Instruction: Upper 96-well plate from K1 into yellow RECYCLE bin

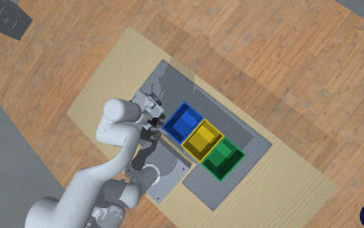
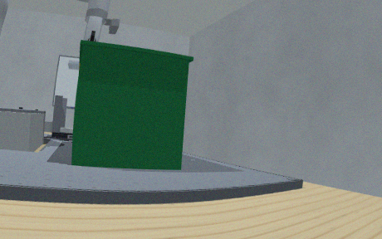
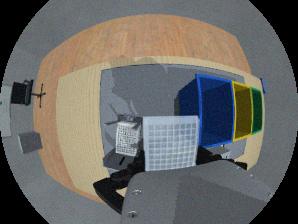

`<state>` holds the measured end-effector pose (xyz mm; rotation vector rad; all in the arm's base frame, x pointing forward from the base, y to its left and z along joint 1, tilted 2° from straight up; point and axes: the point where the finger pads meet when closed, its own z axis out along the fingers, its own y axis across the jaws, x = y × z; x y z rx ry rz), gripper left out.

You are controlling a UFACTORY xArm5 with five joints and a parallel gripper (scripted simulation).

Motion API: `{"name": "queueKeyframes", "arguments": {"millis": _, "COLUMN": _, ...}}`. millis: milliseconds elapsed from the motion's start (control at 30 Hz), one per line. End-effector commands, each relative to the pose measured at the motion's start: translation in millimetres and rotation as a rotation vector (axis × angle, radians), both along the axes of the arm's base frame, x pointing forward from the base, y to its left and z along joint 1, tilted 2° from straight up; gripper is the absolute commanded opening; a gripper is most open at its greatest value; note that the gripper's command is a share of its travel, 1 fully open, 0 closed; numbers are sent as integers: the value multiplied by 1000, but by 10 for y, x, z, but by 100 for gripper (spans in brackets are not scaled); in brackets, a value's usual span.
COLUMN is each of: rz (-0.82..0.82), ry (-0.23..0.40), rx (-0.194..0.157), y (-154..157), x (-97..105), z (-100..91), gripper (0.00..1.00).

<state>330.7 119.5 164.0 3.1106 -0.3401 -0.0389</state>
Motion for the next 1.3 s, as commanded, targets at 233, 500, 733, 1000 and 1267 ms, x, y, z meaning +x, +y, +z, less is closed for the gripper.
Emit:
{"name": "queueKeyframes", "arguments": {"millis": 233, "rz": 0, "ry": -4, "rx": 4, "y": -382, "x": 25, "z": 4, "gripper": 0}}
{"name": "queueKeyframes", "arguments": {"millis": 500, "rz": 0, "ry": -5, "rx": 6, "y": -582, "x": 32, "z": 0, "gripper": 0}}
{"name": "queueKeyframes", "arguments": {"millis": 733, "rz": 0, "ry": -6, "rx": 7, "y": -815, "x": 40, "z": -6, "gripper": 0}}
{"name": "queueKeyframes", "arguments": {"millis": 1000, "rz": 0, "ry": -7, "rx": 8, "y": -1015, "x": 47, "z": -11, "gripper": 0}}
{"name": "queueKeyframes", "arguments": {"millis": 1267, "rz": 0, "ry": -8, "rx": 10, "y": -1282, "x": 57, "z": -17, "gripper": 0}}
